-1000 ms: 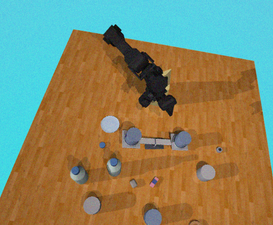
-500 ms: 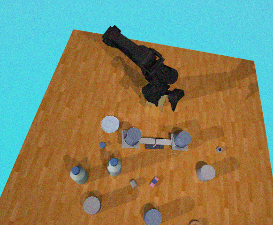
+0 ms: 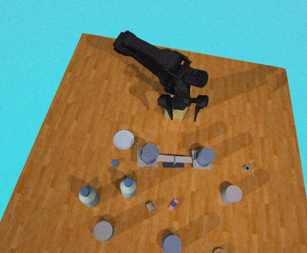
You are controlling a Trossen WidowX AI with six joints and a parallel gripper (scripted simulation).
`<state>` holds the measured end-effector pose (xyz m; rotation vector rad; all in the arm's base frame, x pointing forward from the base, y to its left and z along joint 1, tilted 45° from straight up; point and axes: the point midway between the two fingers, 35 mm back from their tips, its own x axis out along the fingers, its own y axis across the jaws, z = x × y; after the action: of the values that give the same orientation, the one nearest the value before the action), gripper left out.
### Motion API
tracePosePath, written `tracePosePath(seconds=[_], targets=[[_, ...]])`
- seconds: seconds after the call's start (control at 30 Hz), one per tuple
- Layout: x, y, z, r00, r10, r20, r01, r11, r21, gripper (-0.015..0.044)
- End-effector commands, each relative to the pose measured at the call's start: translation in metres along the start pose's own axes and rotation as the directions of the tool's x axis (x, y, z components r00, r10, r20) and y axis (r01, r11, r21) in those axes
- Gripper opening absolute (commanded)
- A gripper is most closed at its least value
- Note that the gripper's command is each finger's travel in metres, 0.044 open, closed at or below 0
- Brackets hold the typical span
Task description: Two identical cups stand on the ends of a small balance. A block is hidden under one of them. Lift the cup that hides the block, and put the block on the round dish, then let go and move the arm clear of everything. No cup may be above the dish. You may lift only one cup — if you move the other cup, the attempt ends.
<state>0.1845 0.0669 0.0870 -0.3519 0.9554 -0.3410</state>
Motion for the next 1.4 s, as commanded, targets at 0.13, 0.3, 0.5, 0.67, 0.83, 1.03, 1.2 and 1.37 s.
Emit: tracePosePath(seconds=[0.13, 0.3, 0.5, 0.67, 0.83, 1.03, 1.2, 1.37], targets=[[-0.001, -0.006, -0.007, 0.993, -0.041, 0.112, 0.068, 0.966, -0.249, 0.0440], [-0.001, -0.009, -0.010, 0.983, -0.056, 0.175, 0.119, 0.921, -0.371, 0.0440], [-0.001, -0.008, -0.010, 0.983, -0.058, 0.175, 0.120, 0.921, -0.372, 0.0440], [0.002, 0.001, -0.004, 0.989, -0.085, 0.122, 0.115, 0.960, -0.257, 0.0440], [0.008, 0.013, 0.002, 0.991, -0.116, 0.060, 0.123, 0.986, -0.116, 0.0440], [0.020, 0.028, 0.008, 0.988, -0.152, -0.017, 0.153, 0.987, 0.057, 0.0440], [0.033, 0.041, 0.012, 0.980, -0.180, -0.082, 0.193, 0.961, 0.196, 0.0440], [0.049, 0.052, 0.013, 0.967, -0.206, -0.147, 0.244, 0.915, 0.323, 0.0440]])
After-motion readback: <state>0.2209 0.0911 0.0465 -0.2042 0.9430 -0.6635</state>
